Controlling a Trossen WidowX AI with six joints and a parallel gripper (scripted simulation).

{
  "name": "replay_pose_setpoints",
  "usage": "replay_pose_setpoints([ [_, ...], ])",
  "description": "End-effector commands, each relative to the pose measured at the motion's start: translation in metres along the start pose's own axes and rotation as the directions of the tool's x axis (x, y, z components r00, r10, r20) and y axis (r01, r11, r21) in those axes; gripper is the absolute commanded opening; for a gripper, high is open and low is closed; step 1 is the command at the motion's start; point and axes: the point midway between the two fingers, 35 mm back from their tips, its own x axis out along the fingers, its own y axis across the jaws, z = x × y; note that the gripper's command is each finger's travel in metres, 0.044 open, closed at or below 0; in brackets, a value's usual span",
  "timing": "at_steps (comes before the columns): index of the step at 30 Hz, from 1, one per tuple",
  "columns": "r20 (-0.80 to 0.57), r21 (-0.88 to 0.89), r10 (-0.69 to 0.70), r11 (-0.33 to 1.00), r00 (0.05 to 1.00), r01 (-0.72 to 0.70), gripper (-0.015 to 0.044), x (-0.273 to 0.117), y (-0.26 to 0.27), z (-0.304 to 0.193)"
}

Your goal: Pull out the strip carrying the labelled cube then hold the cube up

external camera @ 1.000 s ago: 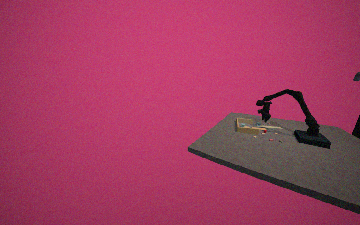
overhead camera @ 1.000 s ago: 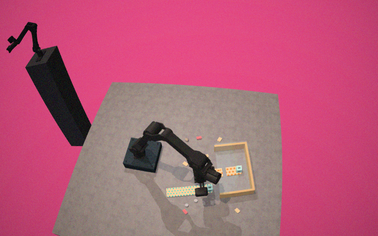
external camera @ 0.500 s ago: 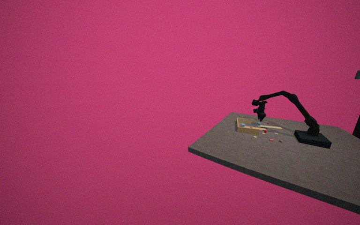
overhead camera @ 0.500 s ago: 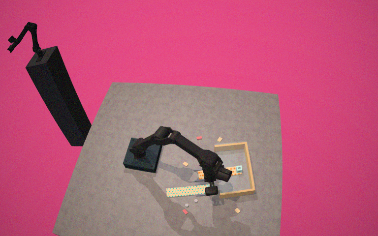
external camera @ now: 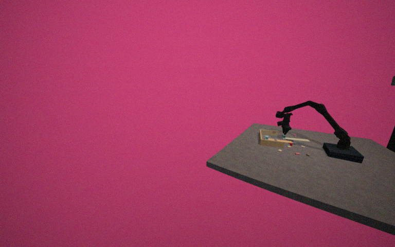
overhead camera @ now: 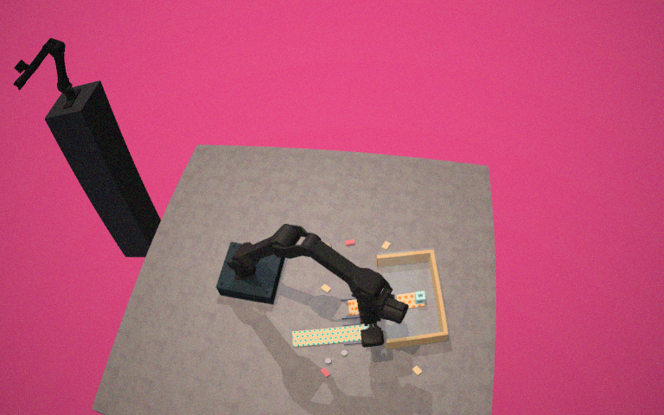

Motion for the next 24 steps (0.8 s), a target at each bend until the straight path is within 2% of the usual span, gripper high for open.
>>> replay_pose_setpoints([
  [1, -0.006, 0.004, 0.000, 1.000, 1.000, 0.000, 0.0250, 0.009, 0.000, -0.001],
  [20, -0.006, 0.004, 0.000, 1.000, 1.000, 0.000, 0.0250, 0.034, 0.001, -0.002],
  [24, -0.003, 0.000, 0.002, 1.000, 1.000, -0.002, 0.0145, 0.031, 0.001, -0.001],
])
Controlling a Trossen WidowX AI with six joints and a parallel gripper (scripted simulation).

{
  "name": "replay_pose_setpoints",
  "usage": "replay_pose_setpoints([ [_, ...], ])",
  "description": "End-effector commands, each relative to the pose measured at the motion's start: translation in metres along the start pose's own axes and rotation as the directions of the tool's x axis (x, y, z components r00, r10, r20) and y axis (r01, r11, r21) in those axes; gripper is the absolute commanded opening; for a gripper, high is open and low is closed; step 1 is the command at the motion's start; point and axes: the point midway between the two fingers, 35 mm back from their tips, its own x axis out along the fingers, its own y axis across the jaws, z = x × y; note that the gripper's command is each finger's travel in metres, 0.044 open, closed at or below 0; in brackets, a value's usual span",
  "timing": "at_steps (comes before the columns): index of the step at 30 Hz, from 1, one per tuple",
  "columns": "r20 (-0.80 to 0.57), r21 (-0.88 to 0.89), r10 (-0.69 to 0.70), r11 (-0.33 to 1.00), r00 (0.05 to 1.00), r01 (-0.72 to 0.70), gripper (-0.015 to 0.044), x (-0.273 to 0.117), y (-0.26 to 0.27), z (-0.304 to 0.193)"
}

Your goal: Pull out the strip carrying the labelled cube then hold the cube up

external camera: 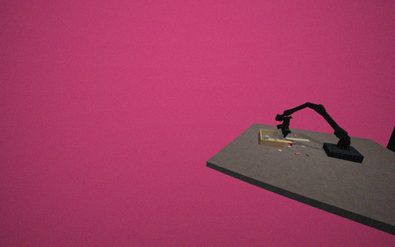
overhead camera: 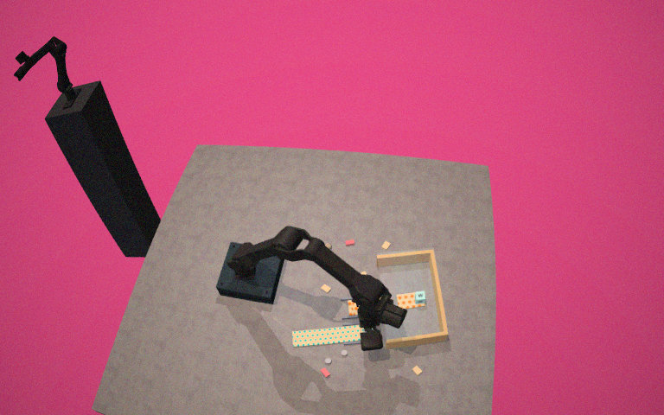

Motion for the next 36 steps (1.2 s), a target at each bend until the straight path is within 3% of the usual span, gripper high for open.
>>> replay_pose_setpoints([
  [1, 0.001, 0.000, 0.000, 1.000, 1.000, 0.000, 0.0138, -0.001, 0.000, 0.000],
  [7, 0.001, 0.000, 0.000, 1.000, 1.000, 0.000, 0.0098, -0.001, 0.000, 0.000],
  [11, 0.000, 0.000, 0.000, 1.000, 1.000, 0.000, 0.0000, -0.002, 0.001, -0.002],
  [27, -0.006, 0.004, 0.000, 1.000, 1.000, 0.000, 0.0000, -0.040, 0.031, -0.048],
  [36, -0.008, 0.004, 0.001, 1.000, 1.000, -0.001, 0.0000, -0.043, 0.041, -0.063],
])
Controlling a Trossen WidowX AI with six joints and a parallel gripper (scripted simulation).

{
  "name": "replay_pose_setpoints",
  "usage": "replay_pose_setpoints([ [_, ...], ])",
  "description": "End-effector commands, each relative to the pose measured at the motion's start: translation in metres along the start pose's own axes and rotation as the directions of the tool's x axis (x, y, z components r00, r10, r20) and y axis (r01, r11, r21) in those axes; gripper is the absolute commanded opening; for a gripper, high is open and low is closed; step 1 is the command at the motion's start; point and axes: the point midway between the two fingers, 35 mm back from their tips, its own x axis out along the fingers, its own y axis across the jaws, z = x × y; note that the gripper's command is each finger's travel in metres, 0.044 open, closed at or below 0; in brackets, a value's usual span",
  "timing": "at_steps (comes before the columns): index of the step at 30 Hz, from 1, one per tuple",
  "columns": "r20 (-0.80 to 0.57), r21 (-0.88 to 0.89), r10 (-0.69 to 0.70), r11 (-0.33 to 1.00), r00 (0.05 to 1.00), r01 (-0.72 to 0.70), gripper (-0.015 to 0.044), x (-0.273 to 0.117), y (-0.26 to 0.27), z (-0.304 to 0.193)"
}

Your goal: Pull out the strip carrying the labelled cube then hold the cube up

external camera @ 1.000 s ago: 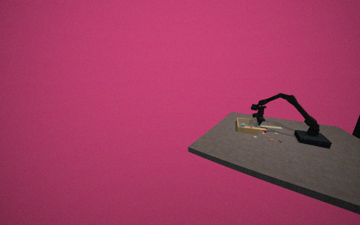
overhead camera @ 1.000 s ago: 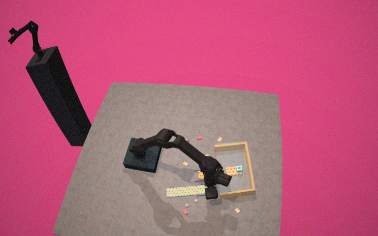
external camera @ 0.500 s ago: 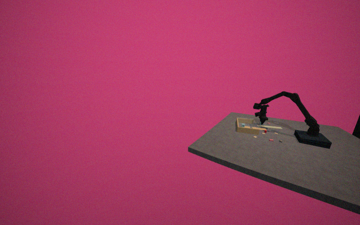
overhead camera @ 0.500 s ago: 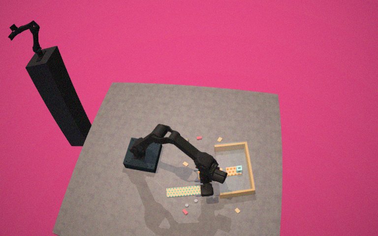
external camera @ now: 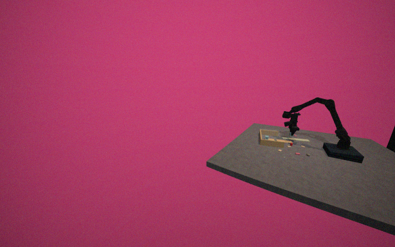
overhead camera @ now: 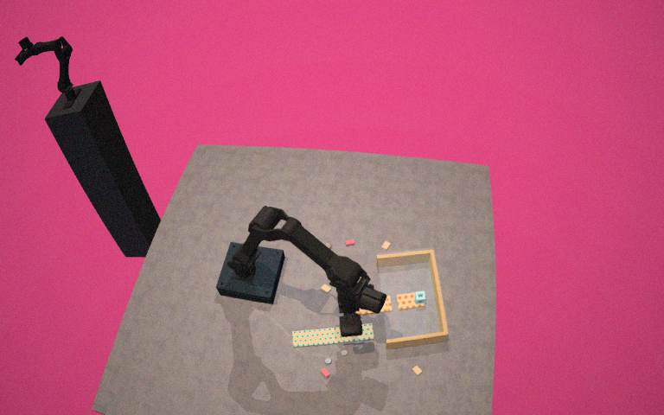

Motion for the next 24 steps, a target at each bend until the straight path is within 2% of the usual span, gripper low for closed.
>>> replay_pose_setpoints([
  [1, 0.003, 0.000, -0.006, 1.000, 1.000, 0.006, 0.0000, -0.004, 0.006, -0.011],
  [24, -0.003, 0.000, -0.002, 1.000, 1.000, 0.002, 0.0000, -0.001, 0.046, -0.072],
])
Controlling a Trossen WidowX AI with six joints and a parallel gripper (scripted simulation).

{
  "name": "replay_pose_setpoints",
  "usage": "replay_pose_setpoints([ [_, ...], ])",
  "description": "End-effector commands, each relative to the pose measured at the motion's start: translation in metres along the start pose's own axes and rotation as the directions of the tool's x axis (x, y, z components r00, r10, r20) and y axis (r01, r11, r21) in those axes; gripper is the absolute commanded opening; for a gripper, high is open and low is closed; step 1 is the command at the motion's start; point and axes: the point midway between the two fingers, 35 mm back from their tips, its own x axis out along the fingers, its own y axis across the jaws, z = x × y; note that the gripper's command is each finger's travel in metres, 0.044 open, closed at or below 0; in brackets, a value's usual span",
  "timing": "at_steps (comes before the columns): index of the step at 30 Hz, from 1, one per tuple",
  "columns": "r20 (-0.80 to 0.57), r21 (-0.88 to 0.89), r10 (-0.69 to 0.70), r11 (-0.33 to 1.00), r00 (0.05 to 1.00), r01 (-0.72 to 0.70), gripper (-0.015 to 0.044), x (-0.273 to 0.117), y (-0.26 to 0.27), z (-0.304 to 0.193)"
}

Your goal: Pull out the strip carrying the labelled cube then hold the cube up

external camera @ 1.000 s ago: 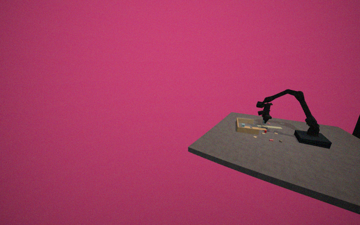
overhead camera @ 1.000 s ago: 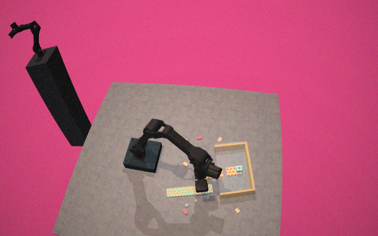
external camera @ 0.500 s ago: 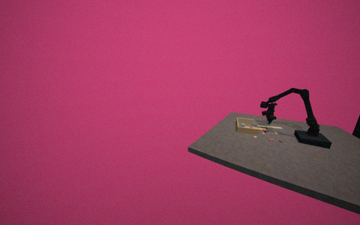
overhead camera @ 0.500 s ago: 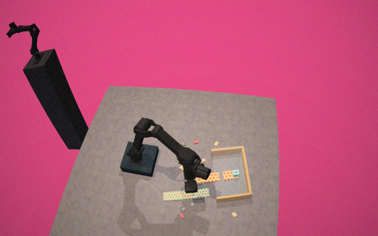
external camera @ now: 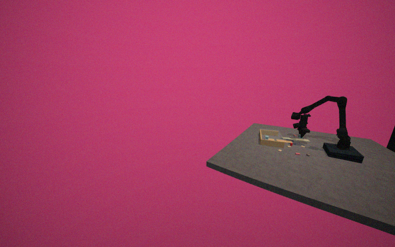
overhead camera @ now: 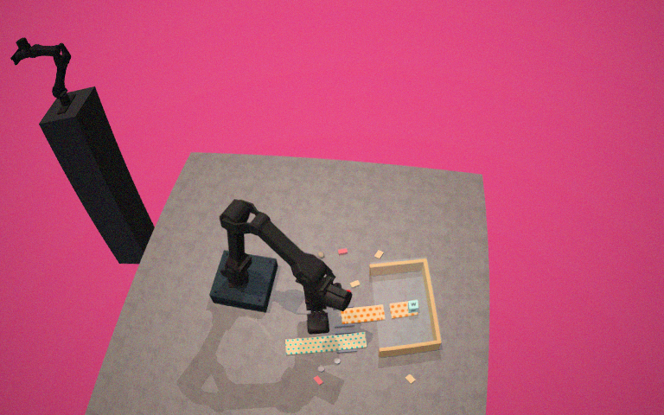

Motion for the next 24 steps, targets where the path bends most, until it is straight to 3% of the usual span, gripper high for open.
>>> replay_pose_setpoints([
  [1, 0.007, -0.004, -0.009, 1.000, 1.000, 0.009, 0.0000, -0.005, 0.002, -0.003],
  [7, 0.007, -0.004, -0.009, 1.000, 1.000, 0.009, 0.0000, -0.036, 0.002, -0.004],
  [24, 0.007, -0.004, -0.009, 1.000, 1.000, 0.009, 0.0000, -0.037, 0.002, -0.004],
])
